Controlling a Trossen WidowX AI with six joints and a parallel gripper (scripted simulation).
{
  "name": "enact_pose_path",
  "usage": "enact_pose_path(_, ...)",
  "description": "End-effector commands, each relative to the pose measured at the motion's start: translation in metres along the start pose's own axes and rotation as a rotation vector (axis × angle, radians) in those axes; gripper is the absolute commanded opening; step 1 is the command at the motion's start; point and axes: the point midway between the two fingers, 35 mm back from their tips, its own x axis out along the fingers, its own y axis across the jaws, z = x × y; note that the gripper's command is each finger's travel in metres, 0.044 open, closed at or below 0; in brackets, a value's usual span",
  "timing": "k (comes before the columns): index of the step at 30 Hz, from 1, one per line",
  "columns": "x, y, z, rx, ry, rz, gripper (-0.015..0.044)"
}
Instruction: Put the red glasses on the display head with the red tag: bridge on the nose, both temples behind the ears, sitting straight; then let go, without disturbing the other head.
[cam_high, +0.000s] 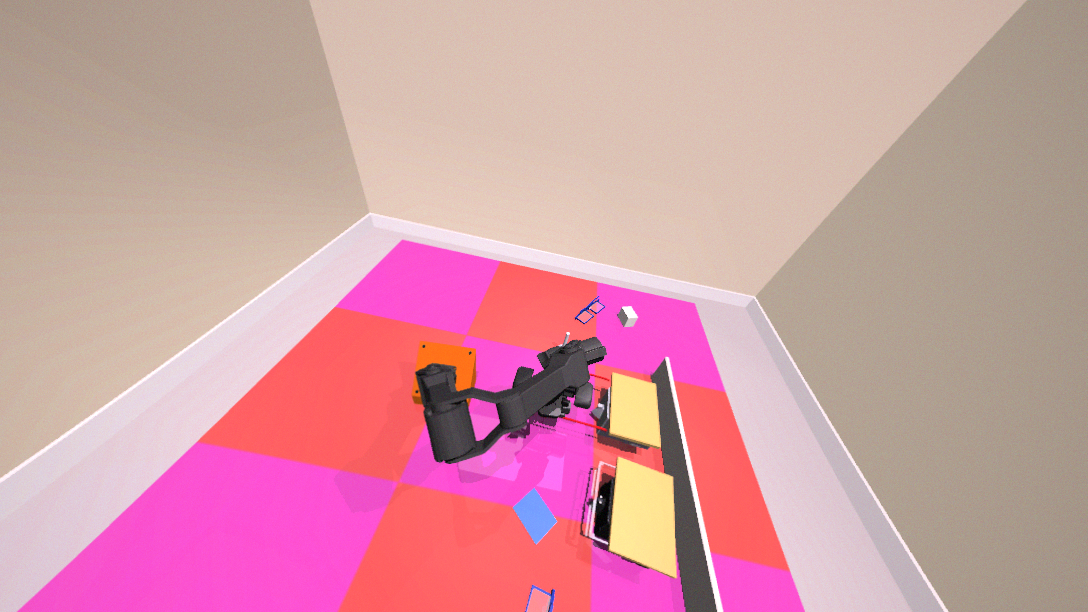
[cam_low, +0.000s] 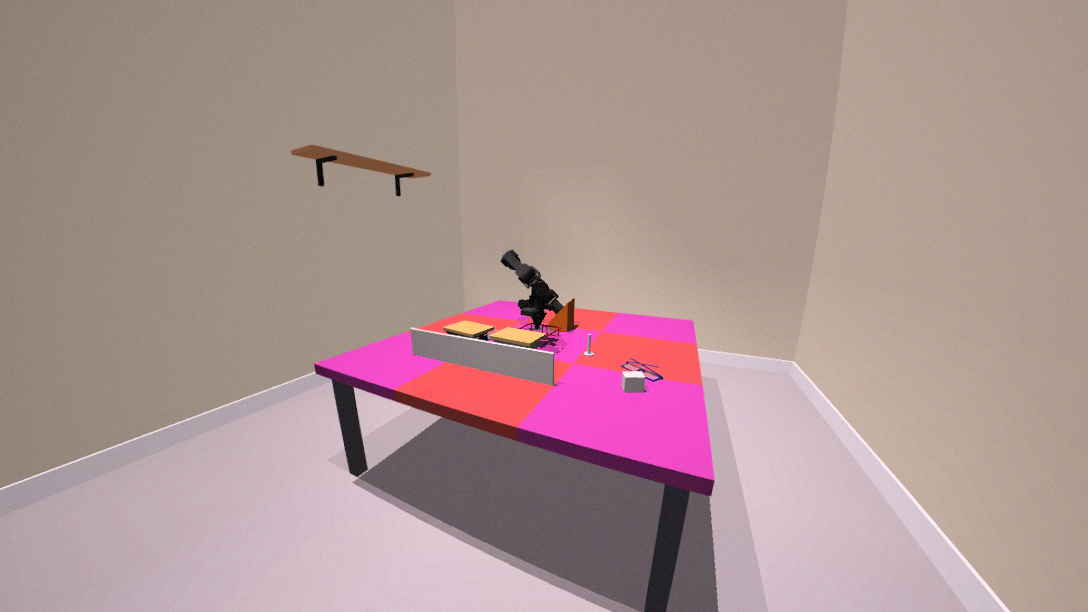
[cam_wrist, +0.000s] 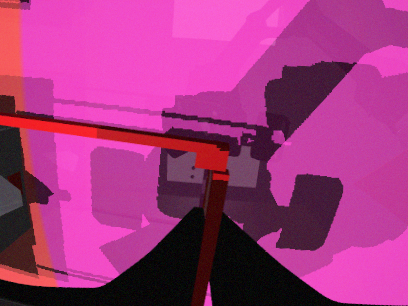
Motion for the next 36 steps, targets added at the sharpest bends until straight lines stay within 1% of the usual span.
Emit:
enact_pose_path(1, 0.0, 0.008, 0.001, -0.001, -0.002, 0.0, 0.0)
enact_pose_path(36, 0.001, 0.052, 0.001, 0.001, -0.004, -0.001, 0.0)
